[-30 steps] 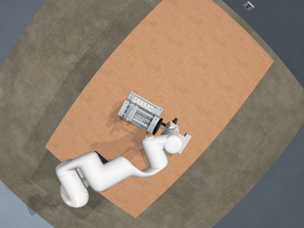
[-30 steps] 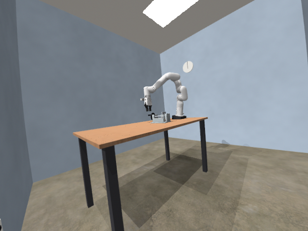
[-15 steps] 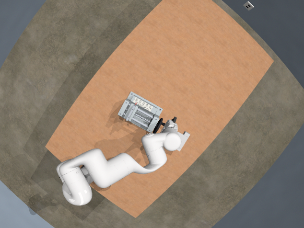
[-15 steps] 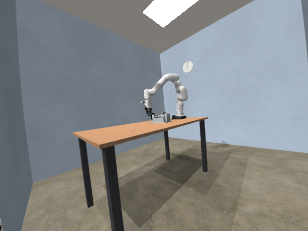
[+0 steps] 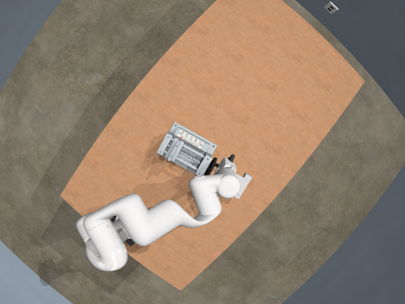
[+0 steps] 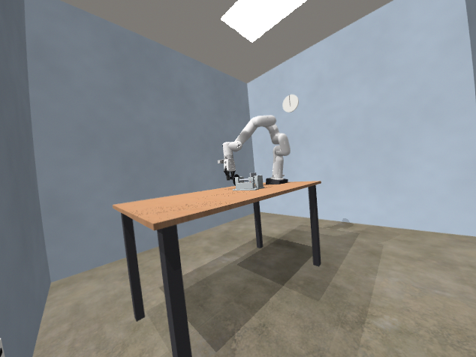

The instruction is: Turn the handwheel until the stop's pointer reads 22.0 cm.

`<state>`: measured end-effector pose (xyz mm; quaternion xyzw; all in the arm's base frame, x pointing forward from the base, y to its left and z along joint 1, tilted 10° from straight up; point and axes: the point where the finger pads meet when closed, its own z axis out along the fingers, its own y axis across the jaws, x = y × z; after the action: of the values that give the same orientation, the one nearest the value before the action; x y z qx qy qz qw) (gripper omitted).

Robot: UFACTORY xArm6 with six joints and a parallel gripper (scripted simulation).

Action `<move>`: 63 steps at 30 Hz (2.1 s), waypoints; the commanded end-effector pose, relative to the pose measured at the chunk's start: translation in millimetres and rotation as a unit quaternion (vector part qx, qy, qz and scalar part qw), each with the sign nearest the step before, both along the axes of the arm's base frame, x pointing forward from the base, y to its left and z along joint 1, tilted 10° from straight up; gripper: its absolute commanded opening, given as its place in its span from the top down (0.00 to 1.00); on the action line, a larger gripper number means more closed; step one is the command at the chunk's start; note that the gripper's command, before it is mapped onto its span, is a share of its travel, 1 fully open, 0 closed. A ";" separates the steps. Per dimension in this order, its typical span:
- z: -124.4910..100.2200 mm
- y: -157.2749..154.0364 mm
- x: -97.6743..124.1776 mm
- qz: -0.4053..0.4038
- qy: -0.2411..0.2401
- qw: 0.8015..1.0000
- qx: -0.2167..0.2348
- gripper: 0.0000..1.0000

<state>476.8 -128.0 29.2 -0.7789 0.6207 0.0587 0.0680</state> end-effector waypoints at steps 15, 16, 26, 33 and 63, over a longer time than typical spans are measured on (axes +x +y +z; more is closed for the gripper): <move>0.4 -0.5 1.5 0.000 -0.002 1.000 -0.001 0.94; 0.4 -0.5 1.5 0.000 -0.002 1.000 -0.001 0.94; 0.4 -0.5 1.5 0.000 -0.002 1.000 -0.001 0.94; 0.4 -0.5 1.5 0.000 -0.002 1.000 -0.001 0.94; 0.5 -0.5 1.4 0.000 -0.002 1.000 -0.001 0.94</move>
<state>477.1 -127.8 28.2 -0.7789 0.6207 0.0583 0.0682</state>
